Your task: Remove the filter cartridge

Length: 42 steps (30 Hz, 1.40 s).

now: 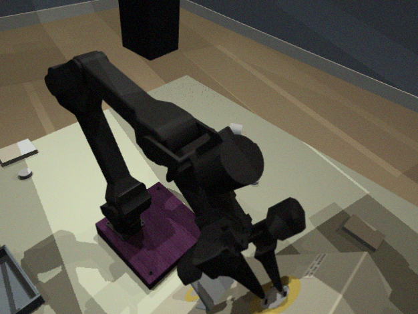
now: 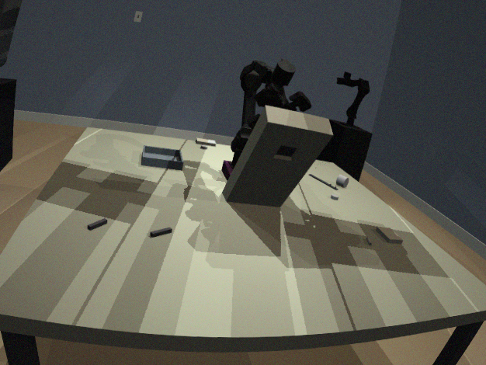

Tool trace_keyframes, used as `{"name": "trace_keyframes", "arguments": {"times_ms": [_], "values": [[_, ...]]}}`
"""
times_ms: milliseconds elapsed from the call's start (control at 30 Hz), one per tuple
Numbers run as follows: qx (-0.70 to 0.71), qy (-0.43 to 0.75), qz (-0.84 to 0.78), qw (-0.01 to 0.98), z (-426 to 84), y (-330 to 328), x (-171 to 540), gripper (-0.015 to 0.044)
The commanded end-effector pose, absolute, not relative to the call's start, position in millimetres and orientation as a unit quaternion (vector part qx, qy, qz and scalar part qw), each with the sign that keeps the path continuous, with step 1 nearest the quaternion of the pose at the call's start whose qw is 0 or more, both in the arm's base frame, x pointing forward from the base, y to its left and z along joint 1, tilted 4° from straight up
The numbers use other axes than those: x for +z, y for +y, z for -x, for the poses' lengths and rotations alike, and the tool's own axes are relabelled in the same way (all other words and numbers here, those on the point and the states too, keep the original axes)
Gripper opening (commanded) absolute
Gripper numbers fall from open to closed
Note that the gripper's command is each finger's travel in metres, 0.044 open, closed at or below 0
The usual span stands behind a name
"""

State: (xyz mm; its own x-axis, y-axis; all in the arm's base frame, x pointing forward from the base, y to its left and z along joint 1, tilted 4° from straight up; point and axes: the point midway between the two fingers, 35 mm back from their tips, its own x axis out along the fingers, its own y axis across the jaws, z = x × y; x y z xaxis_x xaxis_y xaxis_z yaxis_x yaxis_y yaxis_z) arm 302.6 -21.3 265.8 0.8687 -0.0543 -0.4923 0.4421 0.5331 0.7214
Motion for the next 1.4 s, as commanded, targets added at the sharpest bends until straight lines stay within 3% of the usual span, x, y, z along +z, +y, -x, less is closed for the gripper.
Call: {"name": "trace_keyframes", "arguments": {"times_ms": [0, 1367], "values": [[-0.146, 0.209, -0.461, 0.85, -303.2, -21.6, 266.8, 0.0117], [-0.146, 0.208, -0.461, 0.85, -316.7, -22.2, 259.1, 0.0117]]}}
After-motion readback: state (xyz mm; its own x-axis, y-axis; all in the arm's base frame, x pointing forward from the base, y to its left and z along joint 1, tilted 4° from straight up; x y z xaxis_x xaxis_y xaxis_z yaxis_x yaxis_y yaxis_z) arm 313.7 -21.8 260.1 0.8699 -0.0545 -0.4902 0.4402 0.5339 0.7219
